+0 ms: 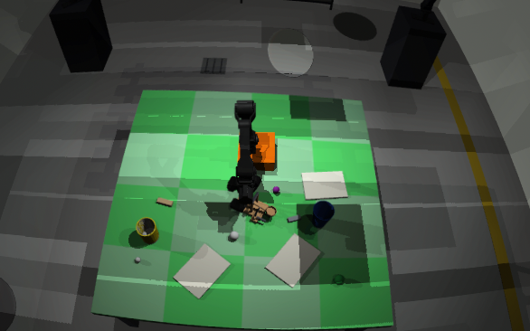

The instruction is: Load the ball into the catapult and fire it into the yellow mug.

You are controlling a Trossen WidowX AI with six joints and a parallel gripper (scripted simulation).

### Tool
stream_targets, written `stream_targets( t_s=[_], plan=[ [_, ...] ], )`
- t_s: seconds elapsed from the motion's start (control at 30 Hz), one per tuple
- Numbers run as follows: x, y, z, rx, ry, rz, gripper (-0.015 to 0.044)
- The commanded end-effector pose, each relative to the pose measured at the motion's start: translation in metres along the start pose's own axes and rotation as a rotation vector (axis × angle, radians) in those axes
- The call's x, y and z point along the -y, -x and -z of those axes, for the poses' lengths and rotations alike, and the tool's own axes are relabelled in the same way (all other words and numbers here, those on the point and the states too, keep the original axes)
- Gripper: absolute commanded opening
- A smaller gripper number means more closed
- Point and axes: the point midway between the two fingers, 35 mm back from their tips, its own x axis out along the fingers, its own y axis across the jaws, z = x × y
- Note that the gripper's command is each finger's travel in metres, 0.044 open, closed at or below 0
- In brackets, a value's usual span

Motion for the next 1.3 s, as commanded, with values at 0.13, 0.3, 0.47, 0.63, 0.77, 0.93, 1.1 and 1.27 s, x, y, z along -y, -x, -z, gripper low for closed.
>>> stream_targets(
  t_s=[0.13, 0.3, 0.47, 0.63, 0.77, 0.93, 1.1, 1.27],
  plan=[
    [0.0, 0.0, 0.0, 0.0, 0.0, -0.001, 0.0204],
    [0.0, 0.0, 0.0, 0.0, 0.0, -0.001, 0.0151],
    [-0.001, 0.011, 0.001, 0.0, 0.0, 0.0, 0.0078],
    [0.0, 0.05, 0.0, 0.0, 0.0, 0.004, 0.0],
    [-0.01, 0.05, -0.013, 0.001, 0.048, 0.004, 0.0],
    [-0.041, 0.05, -0.067, 0.006, 0.214, 0.005, 0.0],
    [-0.062, 0.051, -0.129, 0.014, 0.382, 0.004, 0.0],
    [-0.071, 0.052, -0.197, 0.025, 0.551, 0.005, 0.0]
  ],
)
